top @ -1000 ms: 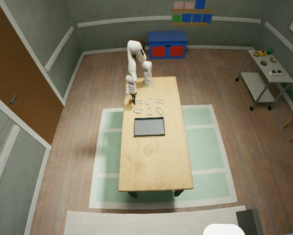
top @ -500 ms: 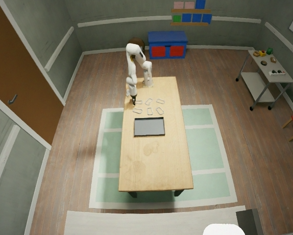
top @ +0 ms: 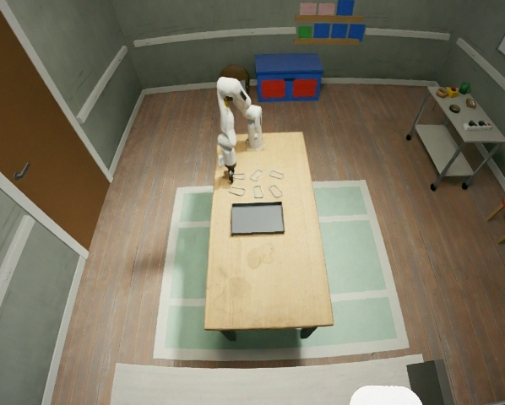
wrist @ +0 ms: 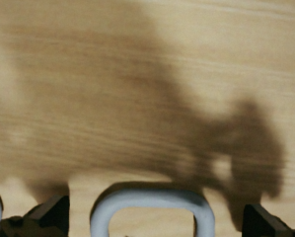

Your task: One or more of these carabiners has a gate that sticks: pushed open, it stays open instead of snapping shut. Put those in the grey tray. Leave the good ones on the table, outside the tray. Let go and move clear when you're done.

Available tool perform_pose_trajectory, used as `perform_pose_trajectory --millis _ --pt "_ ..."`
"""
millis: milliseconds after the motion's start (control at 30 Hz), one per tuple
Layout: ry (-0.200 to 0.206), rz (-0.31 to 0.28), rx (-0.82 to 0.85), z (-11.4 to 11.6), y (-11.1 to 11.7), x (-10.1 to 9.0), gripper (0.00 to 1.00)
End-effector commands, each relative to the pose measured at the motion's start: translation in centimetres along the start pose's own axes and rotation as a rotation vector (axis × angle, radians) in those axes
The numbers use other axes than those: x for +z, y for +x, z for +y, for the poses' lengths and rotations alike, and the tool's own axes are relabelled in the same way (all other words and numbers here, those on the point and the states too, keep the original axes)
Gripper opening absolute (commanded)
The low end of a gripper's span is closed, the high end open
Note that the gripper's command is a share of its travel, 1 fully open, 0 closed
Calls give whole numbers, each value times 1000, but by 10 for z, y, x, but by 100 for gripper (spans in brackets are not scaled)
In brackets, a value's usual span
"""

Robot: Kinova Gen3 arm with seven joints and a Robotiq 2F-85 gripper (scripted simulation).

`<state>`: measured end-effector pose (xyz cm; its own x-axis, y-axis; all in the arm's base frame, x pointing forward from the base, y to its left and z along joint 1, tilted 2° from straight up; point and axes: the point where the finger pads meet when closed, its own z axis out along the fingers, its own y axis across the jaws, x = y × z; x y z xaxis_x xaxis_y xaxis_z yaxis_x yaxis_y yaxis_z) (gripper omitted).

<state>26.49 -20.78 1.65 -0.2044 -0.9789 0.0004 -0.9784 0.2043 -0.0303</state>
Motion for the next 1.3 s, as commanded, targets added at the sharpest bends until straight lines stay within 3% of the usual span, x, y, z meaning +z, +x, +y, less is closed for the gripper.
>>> perform_pose_trajectory --millis 0,233,267,1267 --pt "-2 -1 0 0 0 1 100" --pt "-2 -1 0 0 0 1 100" --pt "-1 0 0 0 0 1 0" --pt "4 2 1 0 0 -3 0"
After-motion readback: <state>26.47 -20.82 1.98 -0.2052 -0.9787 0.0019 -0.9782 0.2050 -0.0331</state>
